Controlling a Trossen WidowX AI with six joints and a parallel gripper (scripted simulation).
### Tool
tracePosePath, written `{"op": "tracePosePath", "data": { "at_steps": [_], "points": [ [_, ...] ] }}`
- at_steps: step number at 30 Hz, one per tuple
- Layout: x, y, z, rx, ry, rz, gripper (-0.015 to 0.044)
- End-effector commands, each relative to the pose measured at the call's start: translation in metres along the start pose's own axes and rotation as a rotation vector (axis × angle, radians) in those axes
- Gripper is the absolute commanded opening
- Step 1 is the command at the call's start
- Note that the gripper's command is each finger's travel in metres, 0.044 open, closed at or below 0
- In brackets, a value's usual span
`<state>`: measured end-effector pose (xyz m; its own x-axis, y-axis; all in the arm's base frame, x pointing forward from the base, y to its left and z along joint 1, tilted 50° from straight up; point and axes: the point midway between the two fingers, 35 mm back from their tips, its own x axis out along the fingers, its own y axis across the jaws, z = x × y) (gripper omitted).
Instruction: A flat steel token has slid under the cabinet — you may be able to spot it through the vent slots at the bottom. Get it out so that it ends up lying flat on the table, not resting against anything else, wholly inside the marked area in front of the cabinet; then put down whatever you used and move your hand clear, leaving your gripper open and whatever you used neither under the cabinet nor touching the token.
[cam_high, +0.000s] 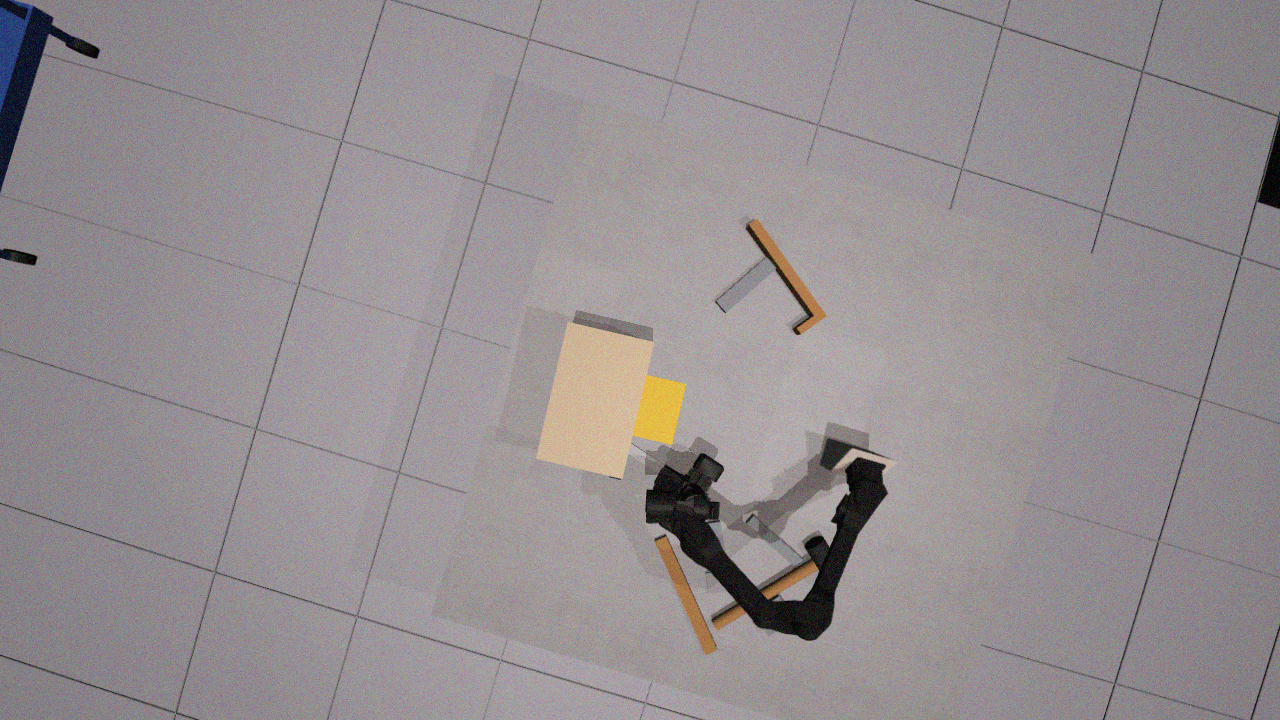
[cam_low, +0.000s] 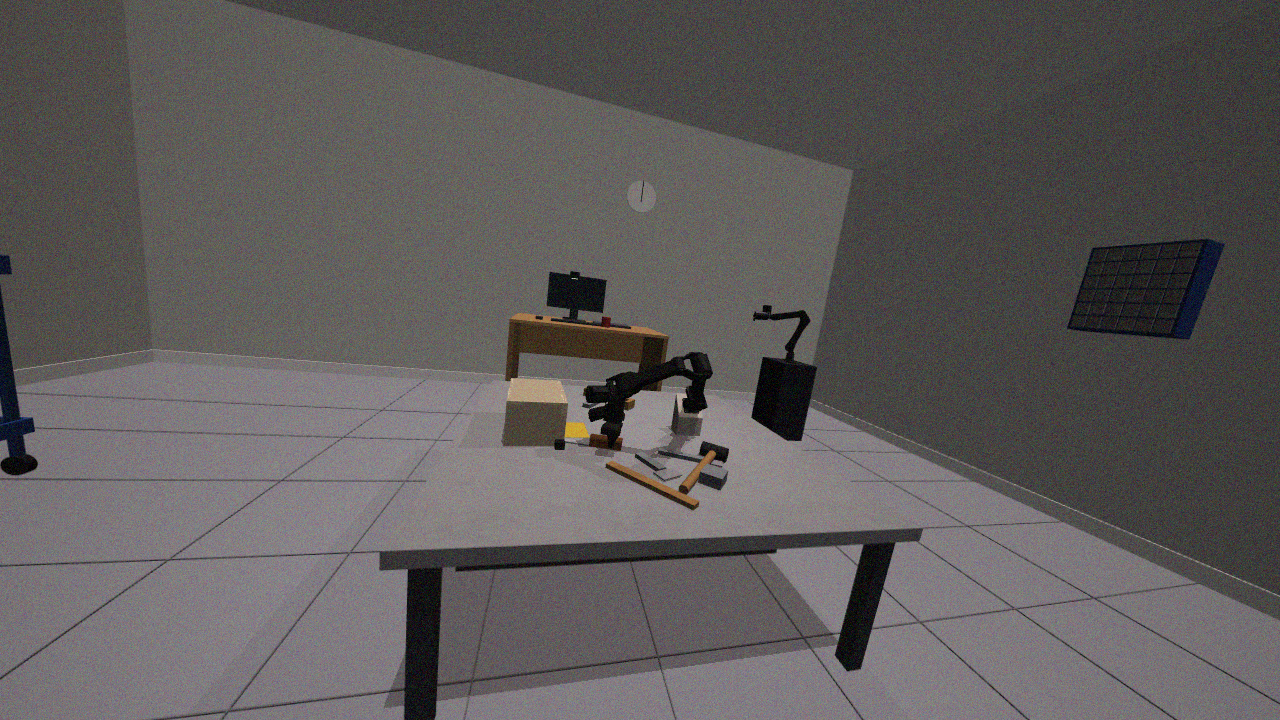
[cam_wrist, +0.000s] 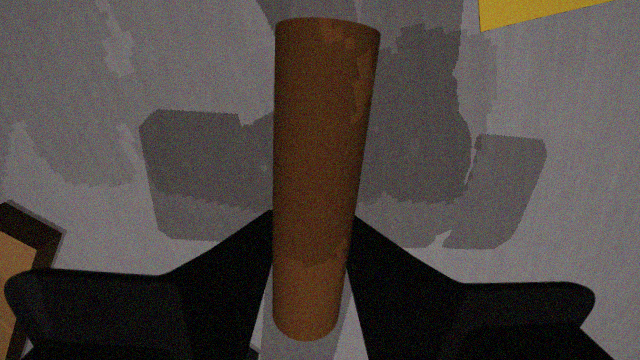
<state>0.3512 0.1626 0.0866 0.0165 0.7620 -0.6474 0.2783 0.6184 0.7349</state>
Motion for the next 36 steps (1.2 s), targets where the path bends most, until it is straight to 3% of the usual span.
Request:
{"op": "tracePosePath", "data": {
  "at_steps": [1, 36],
  "points": [
    [0.0, 0.0, 0.008, -0.004, -0.003, 0.001, 0.0],
    [0.0, 0.0, 0.042, -0.005, -0.004, 0.001, 0.0]
  ]
}}
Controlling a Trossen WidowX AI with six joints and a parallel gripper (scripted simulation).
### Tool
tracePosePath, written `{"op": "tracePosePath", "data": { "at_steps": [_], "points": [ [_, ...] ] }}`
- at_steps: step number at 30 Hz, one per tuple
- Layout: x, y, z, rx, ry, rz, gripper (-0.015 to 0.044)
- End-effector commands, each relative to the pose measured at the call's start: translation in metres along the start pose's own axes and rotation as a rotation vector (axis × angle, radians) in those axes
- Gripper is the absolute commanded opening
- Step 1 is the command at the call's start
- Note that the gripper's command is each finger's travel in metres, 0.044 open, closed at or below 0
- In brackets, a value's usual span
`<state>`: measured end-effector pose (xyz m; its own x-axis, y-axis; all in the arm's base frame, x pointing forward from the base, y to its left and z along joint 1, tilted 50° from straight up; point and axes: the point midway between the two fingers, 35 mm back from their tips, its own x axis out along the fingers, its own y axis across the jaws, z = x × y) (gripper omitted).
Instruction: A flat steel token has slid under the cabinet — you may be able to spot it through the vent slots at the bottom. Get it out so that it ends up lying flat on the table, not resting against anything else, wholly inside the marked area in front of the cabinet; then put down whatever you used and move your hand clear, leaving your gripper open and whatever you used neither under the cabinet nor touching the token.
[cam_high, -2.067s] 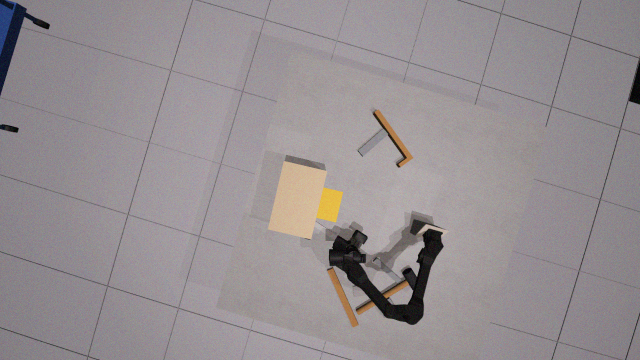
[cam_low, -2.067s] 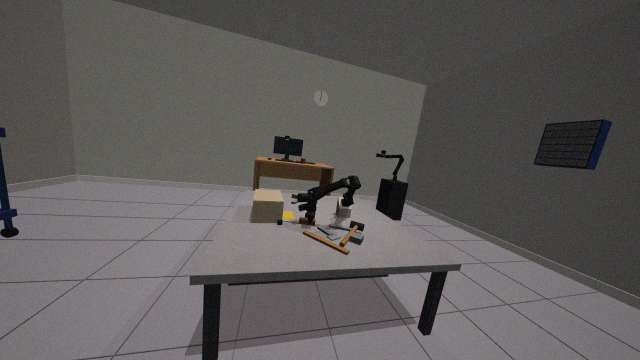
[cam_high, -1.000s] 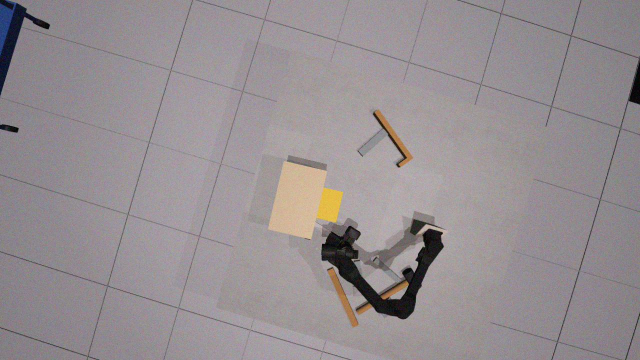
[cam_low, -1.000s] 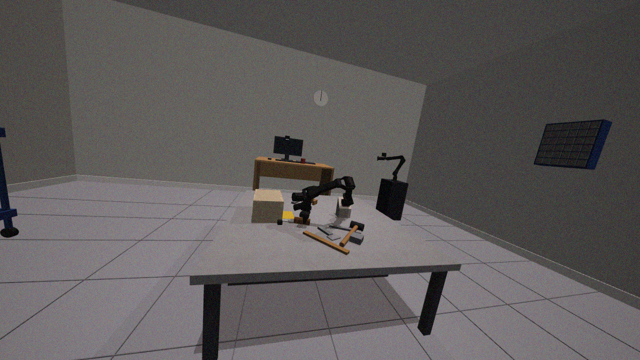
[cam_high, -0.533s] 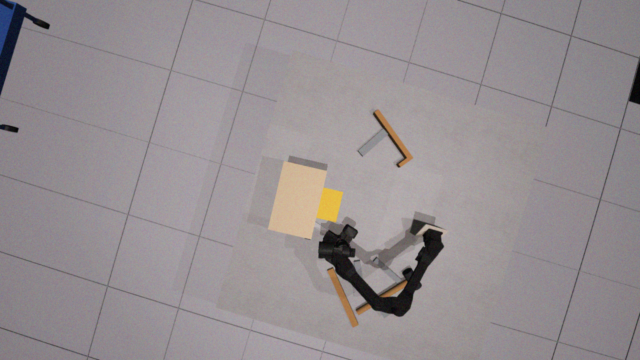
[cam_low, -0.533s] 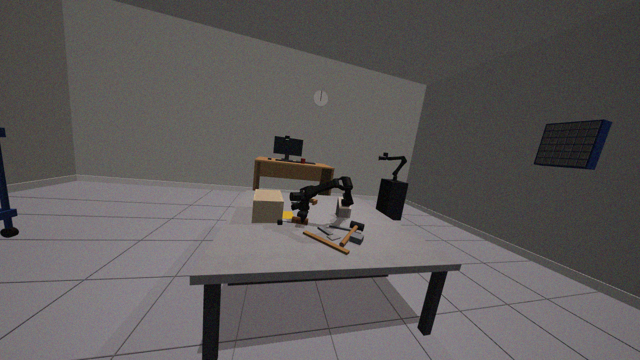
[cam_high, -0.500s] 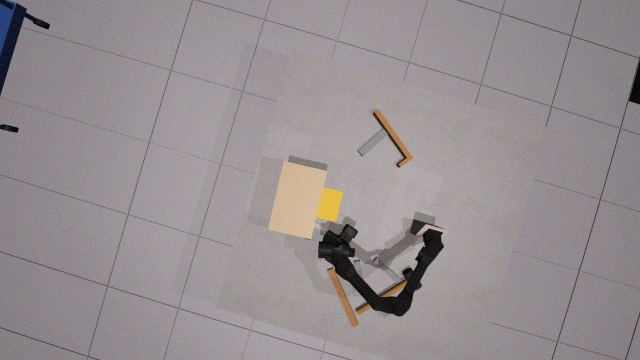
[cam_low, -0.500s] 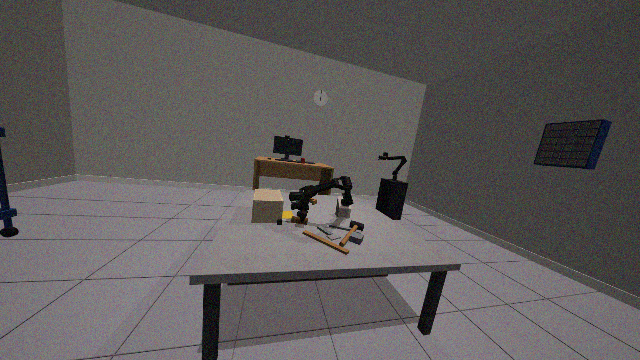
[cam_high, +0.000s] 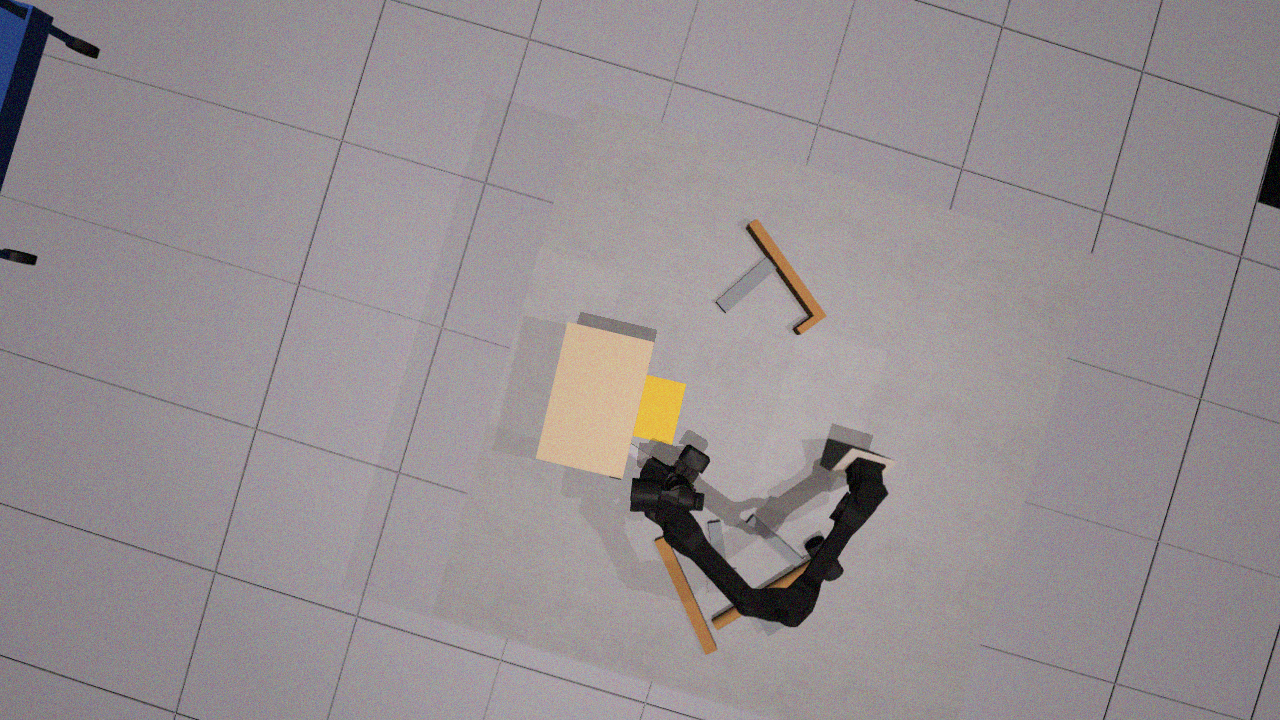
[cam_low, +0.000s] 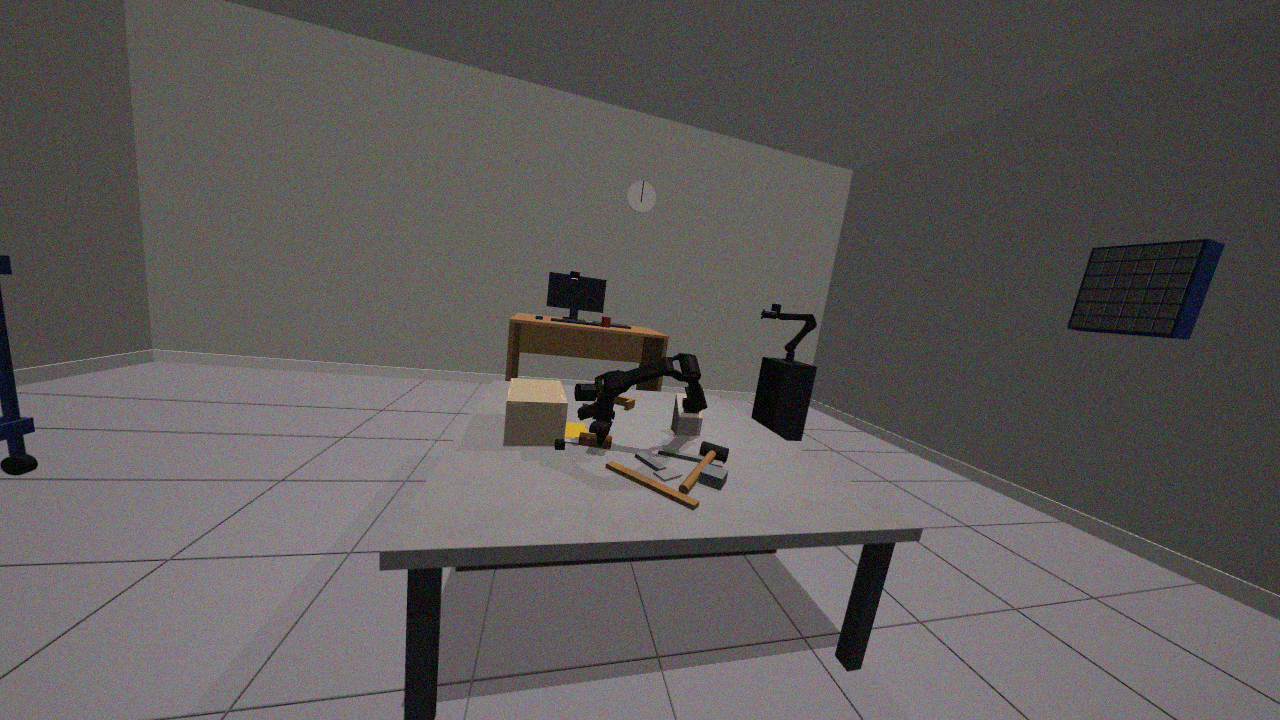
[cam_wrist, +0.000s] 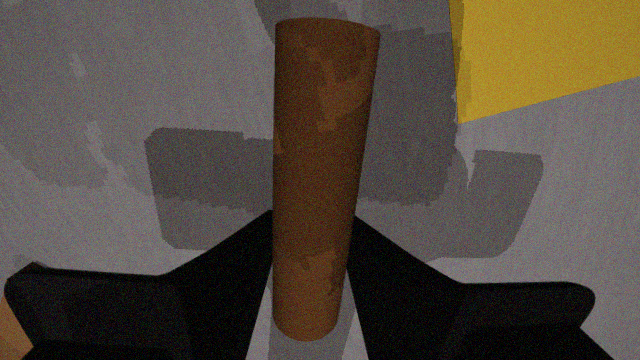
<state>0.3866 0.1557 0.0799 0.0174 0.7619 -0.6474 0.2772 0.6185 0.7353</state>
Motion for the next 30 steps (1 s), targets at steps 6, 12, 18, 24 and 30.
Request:
{"op": "tracePosePath", "data": {
  "at_steps": [6, 12, 18, 24, 30],
  "points": [
    [0.001, -0.005, 0.006, -0.004, -0.003, 0.001, 0.0],
    [0.001, -0.012, 0.006, -0.003, -0.003, 0.001, 0.0],
    [0.001, -0.015, 0.006, -0.003, -0.003, 0.001, 0.0],
    [0.001, -0.019, 0.006, -0.003, -0.003, 0.001, 0.0],
    [0.001, -0.023, 0.005, -0.003, -0.003, 0.0, 0.0]
  ]
}}
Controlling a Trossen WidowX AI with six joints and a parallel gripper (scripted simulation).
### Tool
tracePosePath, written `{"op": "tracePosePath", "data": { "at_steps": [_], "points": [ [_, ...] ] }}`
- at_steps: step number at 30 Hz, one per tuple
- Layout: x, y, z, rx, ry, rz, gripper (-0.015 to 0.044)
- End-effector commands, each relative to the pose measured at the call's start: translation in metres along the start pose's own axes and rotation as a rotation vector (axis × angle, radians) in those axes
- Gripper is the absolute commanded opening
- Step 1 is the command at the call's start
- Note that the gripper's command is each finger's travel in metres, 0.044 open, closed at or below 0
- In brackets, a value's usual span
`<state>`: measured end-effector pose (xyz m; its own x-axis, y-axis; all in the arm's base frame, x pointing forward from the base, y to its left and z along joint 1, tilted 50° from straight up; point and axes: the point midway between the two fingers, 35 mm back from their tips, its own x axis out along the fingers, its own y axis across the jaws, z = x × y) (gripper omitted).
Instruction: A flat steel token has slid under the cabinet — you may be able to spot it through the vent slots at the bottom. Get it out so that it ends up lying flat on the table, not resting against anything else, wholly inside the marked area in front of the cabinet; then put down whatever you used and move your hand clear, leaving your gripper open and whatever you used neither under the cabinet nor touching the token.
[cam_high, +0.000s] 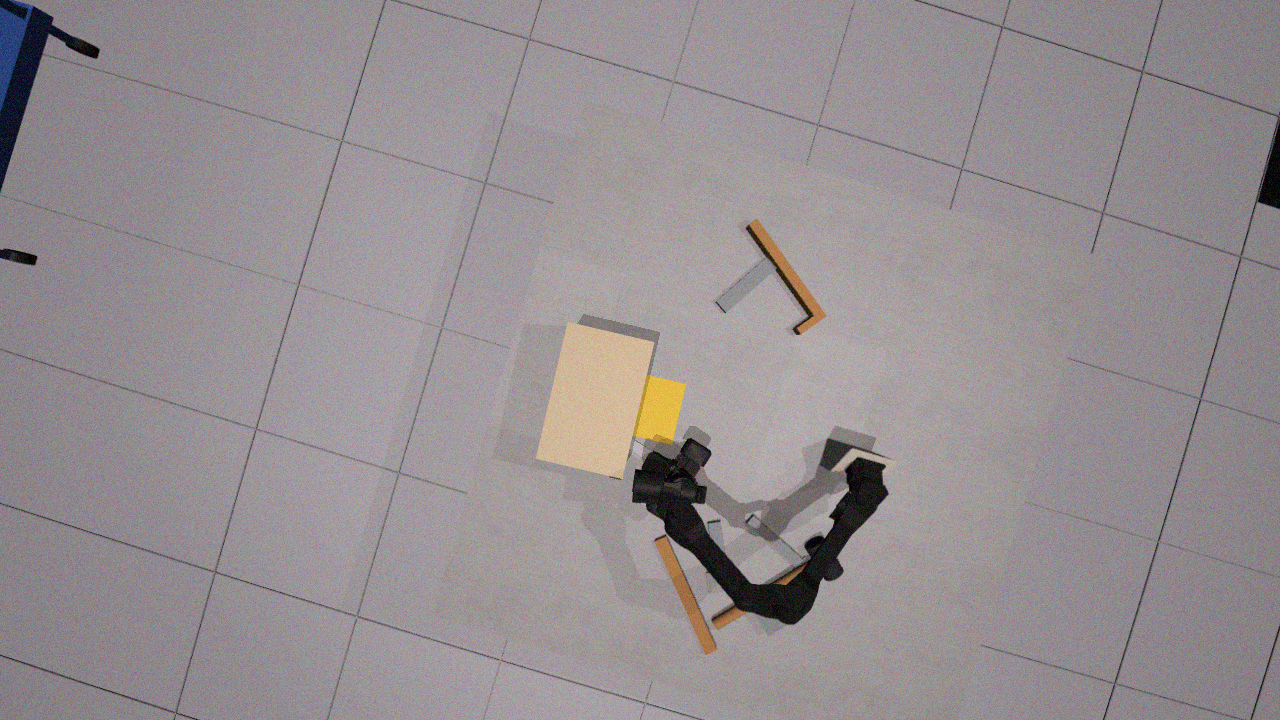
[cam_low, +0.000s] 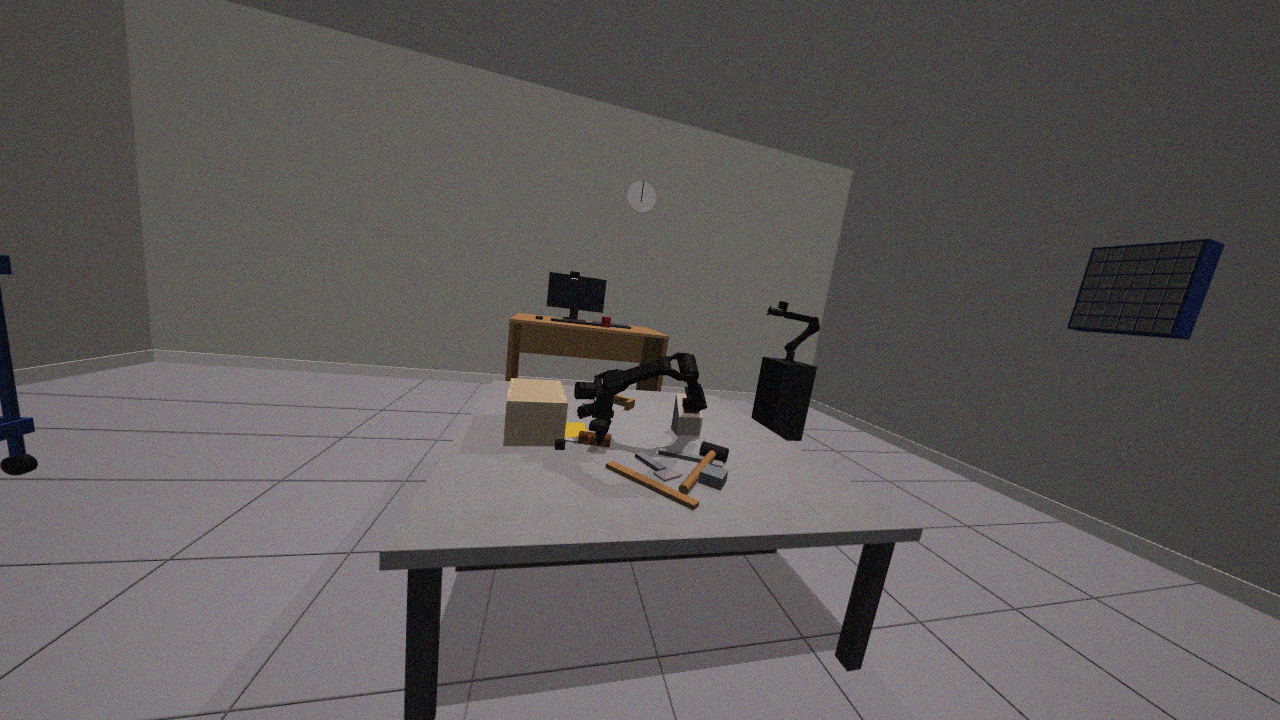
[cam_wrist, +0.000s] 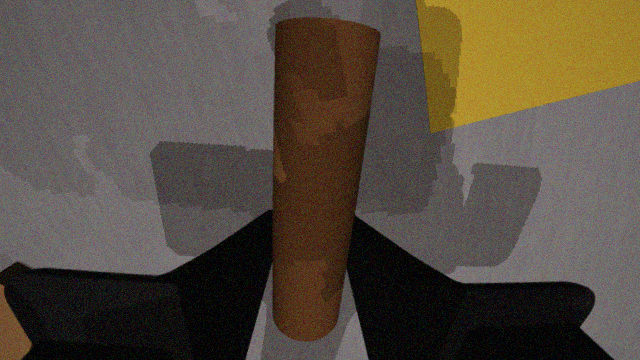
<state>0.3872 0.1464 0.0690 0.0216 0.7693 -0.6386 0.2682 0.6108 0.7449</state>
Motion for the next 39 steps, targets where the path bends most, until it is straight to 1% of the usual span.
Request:
{"op": "tracePosePath", "data": {
  "at_steps": [1, 39],
  "points": [
    [0.001, -0.01, 0.001, 0.006, -0.002, -0.012, 0.0],
    [0.001, -0.031, 0.001, 0.006, -0.002, -0.013, 0.0]
  ]
}}
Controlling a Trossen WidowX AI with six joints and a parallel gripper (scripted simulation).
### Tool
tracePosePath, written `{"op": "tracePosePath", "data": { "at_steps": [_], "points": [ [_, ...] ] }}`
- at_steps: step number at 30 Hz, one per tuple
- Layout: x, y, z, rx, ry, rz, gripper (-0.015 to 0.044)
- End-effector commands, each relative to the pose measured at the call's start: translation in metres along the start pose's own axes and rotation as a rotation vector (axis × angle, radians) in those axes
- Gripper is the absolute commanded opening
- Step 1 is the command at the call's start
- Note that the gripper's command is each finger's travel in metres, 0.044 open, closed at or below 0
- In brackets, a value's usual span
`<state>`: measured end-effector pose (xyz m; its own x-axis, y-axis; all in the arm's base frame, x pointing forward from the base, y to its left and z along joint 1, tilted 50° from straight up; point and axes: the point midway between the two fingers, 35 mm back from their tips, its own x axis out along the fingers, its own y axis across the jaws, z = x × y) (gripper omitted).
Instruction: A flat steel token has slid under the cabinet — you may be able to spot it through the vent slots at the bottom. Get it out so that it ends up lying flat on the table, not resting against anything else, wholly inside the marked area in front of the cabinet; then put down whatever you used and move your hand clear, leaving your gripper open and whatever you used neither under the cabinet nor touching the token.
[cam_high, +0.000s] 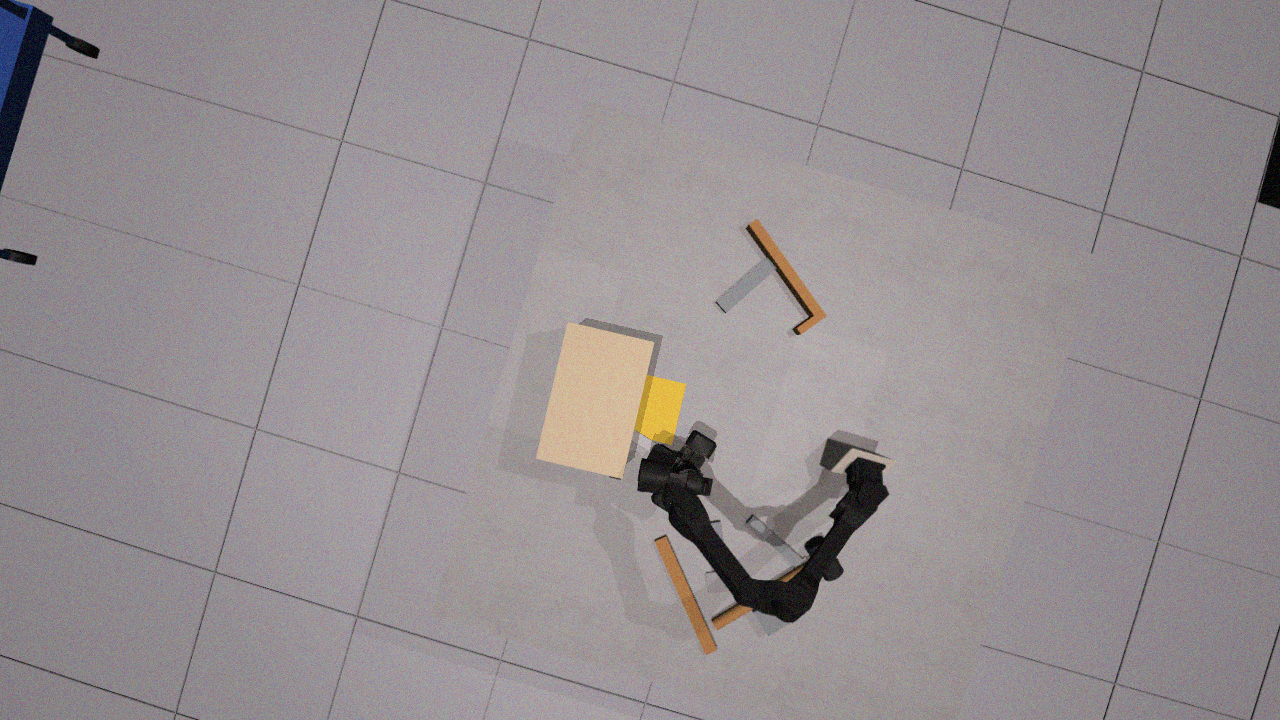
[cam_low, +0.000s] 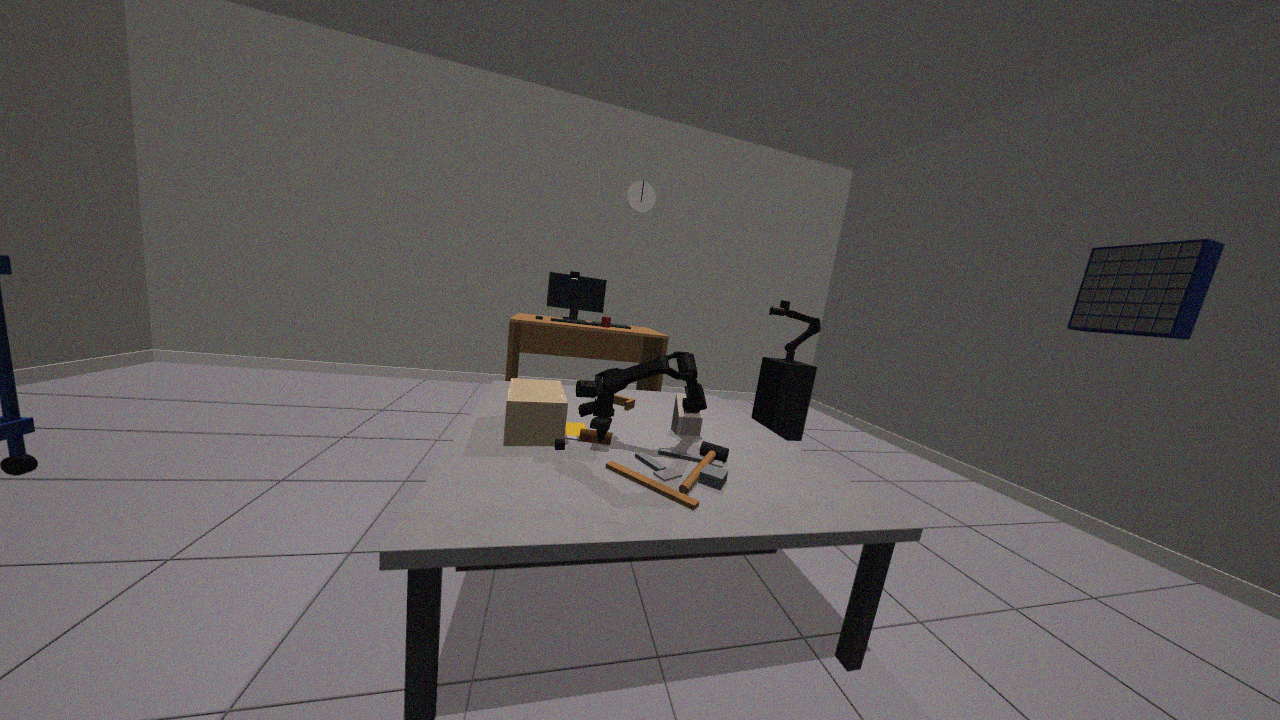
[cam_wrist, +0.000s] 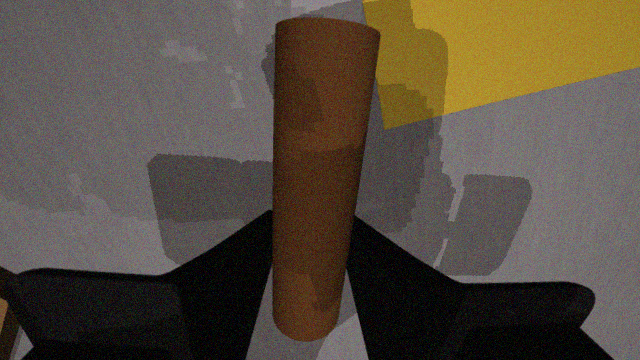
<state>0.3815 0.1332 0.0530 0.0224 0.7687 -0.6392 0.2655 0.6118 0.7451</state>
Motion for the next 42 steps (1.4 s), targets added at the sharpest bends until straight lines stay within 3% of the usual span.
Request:
{"op": "tracePosePath", "data": {
  "at_steps": [1, 42],
  "points": [
    [0.001, -0.01, 0.0, 0.009, -0.001, -0.012, 0.0],
    [0.001, -0.033, 0.0, 0.009, -0.001, -0.013, 0.0]
  ]
}}
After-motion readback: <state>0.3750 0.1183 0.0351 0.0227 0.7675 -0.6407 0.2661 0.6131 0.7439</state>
